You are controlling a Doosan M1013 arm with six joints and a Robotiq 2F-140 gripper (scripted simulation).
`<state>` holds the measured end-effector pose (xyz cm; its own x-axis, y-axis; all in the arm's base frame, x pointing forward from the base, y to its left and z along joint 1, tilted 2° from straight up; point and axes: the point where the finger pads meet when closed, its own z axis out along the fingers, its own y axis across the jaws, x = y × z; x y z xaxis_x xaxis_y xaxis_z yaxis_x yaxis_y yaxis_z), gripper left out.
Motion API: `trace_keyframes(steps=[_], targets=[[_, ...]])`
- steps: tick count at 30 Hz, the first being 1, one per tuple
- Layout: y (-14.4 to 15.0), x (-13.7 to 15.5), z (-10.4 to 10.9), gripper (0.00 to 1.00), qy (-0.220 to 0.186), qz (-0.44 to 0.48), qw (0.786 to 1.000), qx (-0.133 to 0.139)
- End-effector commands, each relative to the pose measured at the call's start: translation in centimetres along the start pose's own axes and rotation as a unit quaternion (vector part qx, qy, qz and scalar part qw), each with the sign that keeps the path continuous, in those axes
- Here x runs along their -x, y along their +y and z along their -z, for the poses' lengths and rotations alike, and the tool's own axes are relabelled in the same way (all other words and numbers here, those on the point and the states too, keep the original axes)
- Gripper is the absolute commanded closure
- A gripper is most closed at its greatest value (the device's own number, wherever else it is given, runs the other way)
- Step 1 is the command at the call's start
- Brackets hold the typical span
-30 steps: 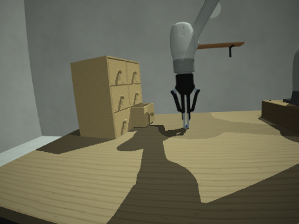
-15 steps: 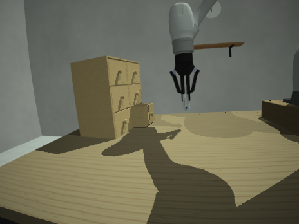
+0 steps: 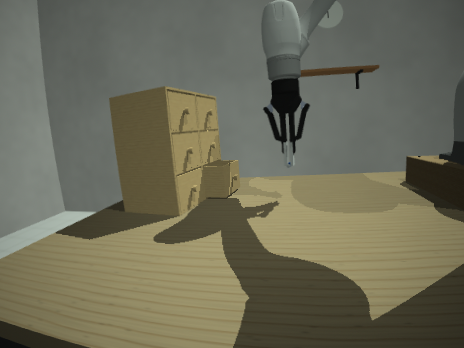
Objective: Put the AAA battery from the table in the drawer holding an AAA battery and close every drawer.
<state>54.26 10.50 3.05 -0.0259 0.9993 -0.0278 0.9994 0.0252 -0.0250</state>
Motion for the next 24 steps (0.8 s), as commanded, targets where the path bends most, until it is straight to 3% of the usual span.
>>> trace_keyframes(steps=[1, 19, 24], targets=[[0.10, -0.20, 0.35, 0.97, 0.002, 0.003, 1.000, 0.001], [0.11, -0.20, 0.35, 0.97, 0.002, 0.003, 1.000, 0.001], [0.35, -0.12, 0.36, 0.97, 0.002, -0.033, 0.999, 0.001]])
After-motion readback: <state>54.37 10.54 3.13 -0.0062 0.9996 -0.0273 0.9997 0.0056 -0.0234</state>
